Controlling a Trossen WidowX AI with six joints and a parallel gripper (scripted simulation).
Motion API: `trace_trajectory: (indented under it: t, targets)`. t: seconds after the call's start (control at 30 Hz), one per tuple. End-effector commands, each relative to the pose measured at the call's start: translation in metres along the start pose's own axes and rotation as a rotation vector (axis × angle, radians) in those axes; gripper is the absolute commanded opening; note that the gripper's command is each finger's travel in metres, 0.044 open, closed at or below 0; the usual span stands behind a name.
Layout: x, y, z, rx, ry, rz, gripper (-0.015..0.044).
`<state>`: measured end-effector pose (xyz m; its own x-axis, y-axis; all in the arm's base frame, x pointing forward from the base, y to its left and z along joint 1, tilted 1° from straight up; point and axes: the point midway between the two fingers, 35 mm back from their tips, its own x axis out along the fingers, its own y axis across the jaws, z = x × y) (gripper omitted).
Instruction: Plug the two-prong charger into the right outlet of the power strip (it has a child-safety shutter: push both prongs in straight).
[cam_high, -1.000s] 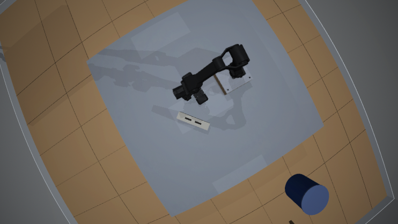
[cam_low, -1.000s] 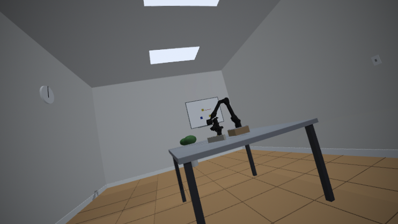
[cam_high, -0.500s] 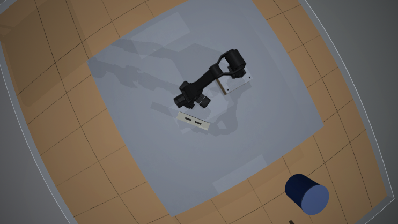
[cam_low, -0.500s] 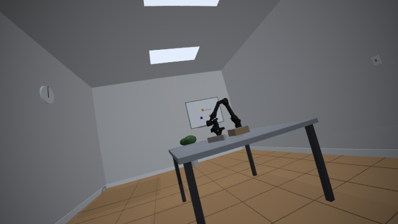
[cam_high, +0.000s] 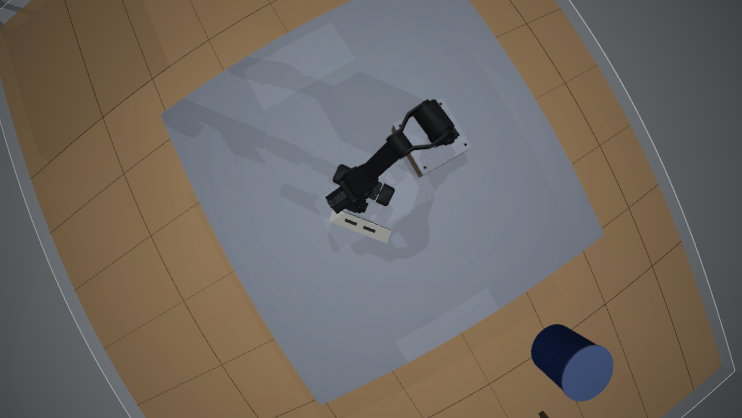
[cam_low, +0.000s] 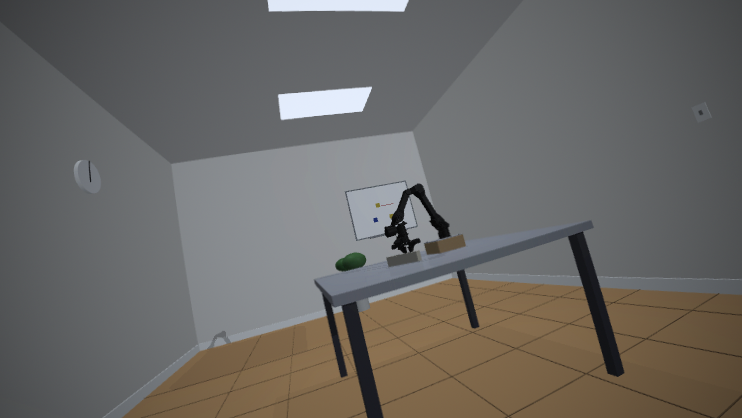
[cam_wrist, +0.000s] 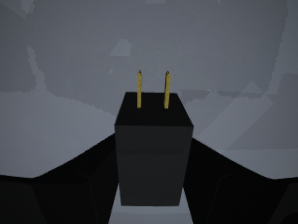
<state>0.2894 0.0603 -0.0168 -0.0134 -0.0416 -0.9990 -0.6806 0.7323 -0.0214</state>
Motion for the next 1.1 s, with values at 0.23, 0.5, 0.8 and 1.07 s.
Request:
trace_trajectory:
  t: [0.23, 0.5, 0.8, 1.07]
  targets:
    - [-0.002, 0.0, 0.017, -0.027, -0.005, -0.009, 0.0]
    - [-0.003, 0.001, 0.027, -0.037, -0.006, -0.01, 0.0]
    - [-0.003, 0.003, 0.039, -0.048, -0.007, -0.01, 0.0]
    - [-0.004, 0.005, 0.049, -0.058, -0.008, -0.011, 0.0]
